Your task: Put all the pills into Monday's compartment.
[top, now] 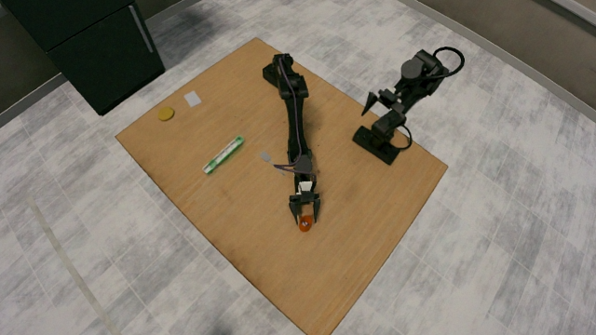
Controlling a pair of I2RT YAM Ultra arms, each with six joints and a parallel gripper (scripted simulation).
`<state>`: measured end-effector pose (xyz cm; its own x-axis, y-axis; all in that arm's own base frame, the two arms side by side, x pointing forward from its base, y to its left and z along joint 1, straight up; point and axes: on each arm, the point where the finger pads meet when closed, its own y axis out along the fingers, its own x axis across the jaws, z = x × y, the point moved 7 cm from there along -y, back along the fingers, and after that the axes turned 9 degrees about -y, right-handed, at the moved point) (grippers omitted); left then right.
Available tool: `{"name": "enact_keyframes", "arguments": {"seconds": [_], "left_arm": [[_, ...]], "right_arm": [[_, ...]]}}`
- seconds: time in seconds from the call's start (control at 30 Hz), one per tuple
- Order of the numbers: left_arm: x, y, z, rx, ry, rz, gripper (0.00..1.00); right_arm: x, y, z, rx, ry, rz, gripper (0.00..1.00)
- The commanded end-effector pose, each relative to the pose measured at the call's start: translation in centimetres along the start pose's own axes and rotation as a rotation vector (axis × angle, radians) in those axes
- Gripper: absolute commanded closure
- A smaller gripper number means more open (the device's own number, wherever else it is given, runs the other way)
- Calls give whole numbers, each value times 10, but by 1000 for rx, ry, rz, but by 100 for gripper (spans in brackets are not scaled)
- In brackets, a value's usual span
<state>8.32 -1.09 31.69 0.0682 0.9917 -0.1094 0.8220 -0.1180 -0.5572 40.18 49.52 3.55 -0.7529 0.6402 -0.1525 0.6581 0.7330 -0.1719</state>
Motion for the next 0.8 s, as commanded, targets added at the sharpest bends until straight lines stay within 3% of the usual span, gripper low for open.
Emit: {"name": "enact_keyframes", "arguments": {"seconds": [0.0,0.43,0.77], "left_arm": [[0,-2,-1,-21,-13,-4,0],[0,-2,-1,-21,-13,-4,0],[0,-2,-1,-21,-13,-4,0]], "right_arm": [[-6,4,-4,-13,-5,5,35],[-6,5,1,-19,-5,7,39],[-1,3,1,-15,-5,5,56]]}}
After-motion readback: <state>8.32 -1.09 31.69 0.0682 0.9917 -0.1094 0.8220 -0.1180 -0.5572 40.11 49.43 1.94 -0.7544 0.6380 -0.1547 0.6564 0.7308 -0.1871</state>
